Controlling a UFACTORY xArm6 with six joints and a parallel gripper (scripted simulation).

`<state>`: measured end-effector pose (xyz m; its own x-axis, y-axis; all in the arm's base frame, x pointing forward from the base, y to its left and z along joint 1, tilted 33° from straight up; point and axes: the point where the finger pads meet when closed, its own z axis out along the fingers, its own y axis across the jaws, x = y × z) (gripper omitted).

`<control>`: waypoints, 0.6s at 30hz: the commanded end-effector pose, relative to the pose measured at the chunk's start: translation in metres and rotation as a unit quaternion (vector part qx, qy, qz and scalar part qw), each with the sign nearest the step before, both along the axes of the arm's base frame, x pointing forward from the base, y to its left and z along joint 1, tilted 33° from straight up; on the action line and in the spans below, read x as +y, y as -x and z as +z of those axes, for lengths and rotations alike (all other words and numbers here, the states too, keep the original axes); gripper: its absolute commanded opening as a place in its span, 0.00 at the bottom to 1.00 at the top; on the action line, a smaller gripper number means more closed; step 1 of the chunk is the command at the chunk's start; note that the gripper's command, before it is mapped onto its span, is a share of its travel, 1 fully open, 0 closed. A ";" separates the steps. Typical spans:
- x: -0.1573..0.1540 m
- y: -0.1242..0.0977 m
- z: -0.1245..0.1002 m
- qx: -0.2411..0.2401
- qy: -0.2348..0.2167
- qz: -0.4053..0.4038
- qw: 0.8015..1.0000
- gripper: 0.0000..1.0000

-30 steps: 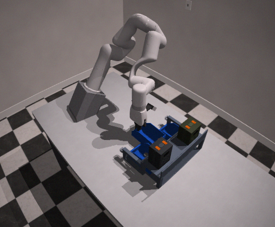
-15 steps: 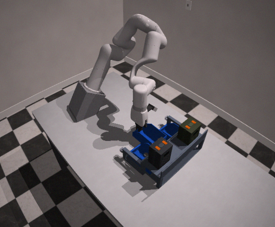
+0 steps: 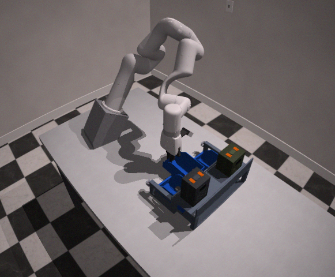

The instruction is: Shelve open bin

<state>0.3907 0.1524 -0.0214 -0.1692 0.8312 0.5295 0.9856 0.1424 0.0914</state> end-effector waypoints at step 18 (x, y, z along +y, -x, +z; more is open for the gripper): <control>0.002 -0.015 0.002 -0.001 0.000 -0.001 1.000 0.00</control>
<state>0.4006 0.1538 -0.0205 -0.1690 0.8312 0.5296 0.9856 0.1424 0.0911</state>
